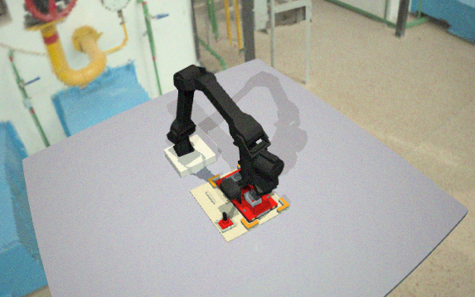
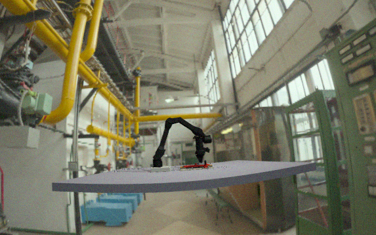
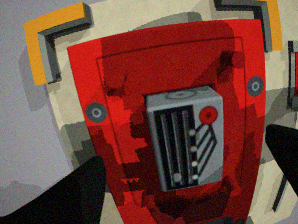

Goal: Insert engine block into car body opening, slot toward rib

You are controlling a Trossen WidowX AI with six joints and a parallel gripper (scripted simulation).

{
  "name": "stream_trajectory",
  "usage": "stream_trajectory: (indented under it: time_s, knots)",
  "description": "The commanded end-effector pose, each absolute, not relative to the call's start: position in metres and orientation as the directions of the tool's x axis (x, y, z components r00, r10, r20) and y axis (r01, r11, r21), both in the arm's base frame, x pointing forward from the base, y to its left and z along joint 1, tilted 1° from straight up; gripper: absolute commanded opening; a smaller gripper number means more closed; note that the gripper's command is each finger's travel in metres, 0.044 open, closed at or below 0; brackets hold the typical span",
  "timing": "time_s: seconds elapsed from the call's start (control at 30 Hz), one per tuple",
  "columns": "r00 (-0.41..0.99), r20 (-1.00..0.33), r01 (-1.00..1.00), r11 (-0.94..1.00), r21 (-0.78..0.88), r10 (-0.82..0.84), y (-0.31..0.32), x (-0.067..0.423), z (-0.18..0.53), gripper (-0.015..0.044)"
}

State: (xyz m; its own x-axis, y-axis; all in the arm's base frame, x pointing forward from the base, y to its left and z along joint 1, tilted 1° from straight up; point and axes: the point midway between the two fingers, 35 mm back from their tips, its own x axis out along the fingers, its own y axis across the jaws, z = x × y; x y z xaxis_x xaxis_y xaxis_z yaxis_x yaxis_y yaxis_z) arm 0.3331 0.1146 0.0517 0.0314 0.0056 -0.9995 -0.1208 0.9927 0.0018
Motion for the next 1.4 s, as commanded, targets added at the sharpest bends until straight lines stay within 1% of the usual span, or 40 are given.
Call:
stream_trajectory:
  time_s: [0.0,0.1,0.27,0.83,1.37]
  knots:
    - [0.032,-0.999,-0.121,0.993,0.001,0.005,0.115,0.333,0.052,0.044]
    - [0.035,-0.999,-0.119,0.993,-0.001,0.003,0.115,0.333,0.066,0.044]
    - [0.035,-0.999,-0.119,0.993,-0.001,0.003,0.115,0.333,0.066,0.044]
    - [0.035,-0.999,-0.119,0.993,-0.001,0.003,0.115,0.333,0.066,0.0]
    - [0.035,-0.999,-0.119,0.993,-0.001,0.003,0.115,0.333,0.066,0.0]
